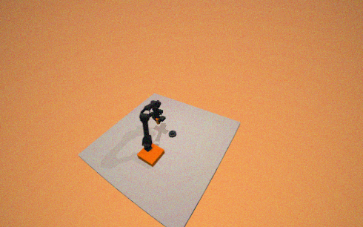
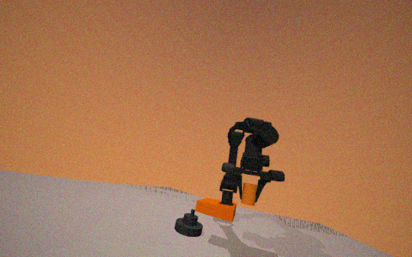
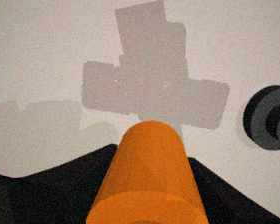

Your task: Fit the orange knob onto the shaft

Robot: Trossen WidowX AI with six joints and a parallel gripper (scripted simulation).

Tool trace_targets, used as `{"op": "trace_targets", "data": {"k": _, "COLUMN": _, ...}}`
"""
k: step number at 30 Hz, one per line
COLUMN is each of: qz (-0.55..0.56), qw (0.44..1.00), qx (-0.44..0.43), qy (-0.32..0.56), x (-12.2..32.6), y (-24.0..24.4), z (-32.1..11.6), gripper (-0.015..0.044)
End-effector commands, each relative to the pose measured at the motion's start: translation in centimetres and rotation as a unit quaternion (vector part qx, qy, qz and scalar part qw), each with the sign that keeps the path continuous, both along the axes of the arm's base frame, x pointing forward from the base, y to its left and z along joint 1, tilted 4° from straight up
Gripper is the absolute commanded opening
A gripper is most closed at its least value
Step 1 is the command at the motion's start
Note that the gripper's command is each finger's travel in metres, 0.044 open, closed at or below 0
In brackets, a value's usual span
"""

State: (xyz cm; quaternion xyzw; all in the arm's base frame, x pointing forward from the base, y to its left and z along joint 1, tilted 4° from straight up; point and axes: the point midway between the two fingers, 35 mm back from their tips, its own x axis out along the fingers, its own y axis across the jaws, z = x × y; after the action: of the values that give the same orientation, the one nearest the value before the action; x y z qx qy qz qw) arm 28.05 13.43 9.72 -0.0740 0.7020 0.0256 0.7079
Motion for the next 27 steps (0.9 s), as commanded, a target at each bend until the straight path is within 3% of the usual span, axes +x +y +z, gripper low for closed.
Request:
{"op": "trace_targets", "data": {"k": 1, "qz": -0.005, "qw": 1.0, "qx": 0.006, "qy": -0.006, "x": -0.3, "y": 0.1, "z": 2.4, "gripper": 0.0}}
{"op": "trace_targets", "data": {"k": 27, "qz": -0.027, "qw": 1.0, "qx": -0.004, "qy": -0.003, "x": 2.0, "y": -6.2, "z": 0.7, "gripper": 0.0}}
